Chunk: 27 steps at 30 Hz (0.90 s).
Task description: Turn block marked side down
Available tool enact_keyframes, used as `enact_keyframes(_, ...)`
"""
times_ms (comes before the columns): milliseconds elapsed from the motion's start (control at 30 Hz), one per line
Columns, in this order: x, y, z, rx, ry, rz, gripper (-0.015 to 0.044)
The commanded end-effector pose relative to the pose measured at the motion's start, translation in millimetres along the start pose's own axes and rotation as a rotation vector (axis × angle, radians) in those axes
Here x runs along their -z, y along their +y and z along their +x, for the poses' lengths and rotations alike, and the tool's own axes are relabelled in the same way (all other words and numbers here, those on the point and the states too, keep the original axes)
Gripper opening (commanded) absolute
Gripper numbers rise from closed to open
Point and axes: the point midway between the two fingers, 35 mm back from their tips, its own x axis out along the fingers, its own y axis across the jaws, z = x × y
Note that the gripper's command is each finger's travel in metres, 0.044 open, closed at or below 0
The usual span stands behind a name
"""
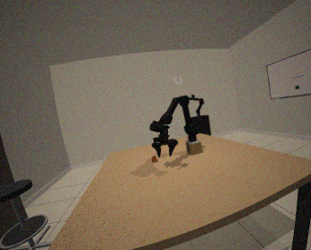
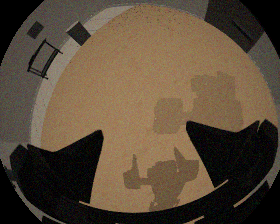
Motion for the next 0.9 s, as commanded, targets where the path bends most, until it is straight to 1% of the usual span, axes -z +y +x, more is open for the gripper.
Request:
enact_keyframes(0,12.1,-72.0,-17.0,0.142,0.092,0.219,0.044)
enact_keyframes(167,42.3,-140.7,-44.4,0.263,0.22,0.435,0.044)
enact_keyframes(333,79.5,-195.2,-76.3,0.34,0.355,0.624,0.044)
enact_keyframes(600,83.5,-202.0,-80.4,0.347,0.372,0.647,0.044)
enact_keyframes(633,84.7,-202.7,-77.9,0.347,0.372,0.647,0.044)
enact_keyframes(733,97.7,-208.3,-52.1,0.347,0.372,0.647,0.044)
enact_keyframes(867,99.0,-208.8,-49.6,0.347,0.372,0.647,0.044)
